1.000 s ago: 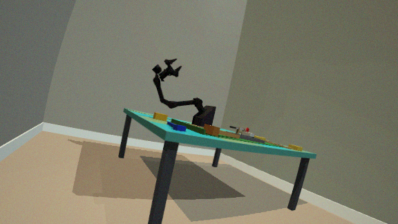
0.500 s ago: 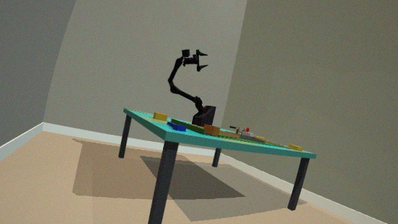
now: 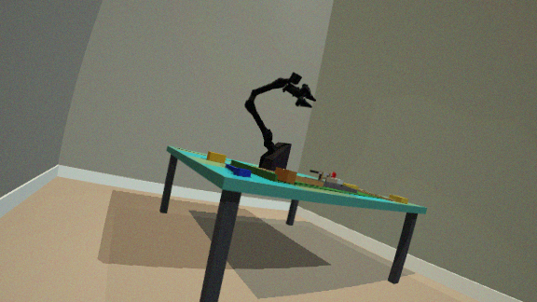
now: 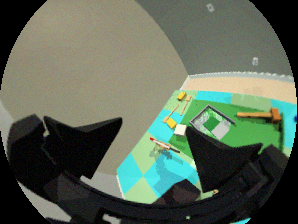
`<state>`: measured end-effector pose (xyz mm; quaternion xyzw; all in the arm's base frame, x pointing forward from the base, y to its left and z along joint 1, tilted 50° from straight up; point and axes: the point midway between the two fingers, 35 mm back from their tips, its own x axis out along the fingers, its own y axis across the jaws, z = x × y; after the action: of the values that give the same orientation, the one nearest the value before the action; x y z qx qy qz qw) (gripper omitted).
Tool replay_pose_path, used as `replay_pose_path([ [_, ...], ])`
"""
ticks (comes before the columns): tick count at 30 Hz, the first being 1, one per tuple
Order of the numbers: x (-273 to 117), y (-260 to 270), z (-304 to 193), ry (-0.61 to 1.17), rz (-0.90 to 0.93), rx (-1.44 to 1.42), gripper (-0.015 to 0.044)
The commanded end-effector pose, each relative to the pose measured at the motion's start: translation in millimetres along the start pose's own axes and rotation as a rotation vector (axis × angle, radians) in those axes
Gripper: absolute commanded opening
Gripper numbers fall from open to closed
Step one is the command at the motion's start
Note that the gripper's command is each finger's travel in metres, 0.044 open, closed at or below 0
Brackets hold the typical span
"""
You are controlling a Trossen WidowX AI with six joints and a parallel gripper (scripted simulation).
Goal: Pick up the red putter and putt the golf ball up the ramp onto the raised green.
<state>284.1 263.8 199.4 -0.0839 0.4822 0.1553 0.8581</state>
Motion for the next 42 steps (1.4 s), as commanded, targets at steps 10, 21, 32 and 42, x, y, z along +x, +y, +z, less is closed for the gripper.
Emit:
replay_pose_path([
  [10, 184.1, -66.4, -106.8, 0.521, -0.167, -0.708, 0.044],
  [21, 259.9, -139.7, -255.0, 1.034, 0.076, -1.237, 0.044],
  [32, 264.5, -140.8, -272.8, 1.069, 0.109, -1.273, 0.044],
  [42, 274.4, -159.3, -289.5, 1.071, 0.108, -1.273, 0.044],
])
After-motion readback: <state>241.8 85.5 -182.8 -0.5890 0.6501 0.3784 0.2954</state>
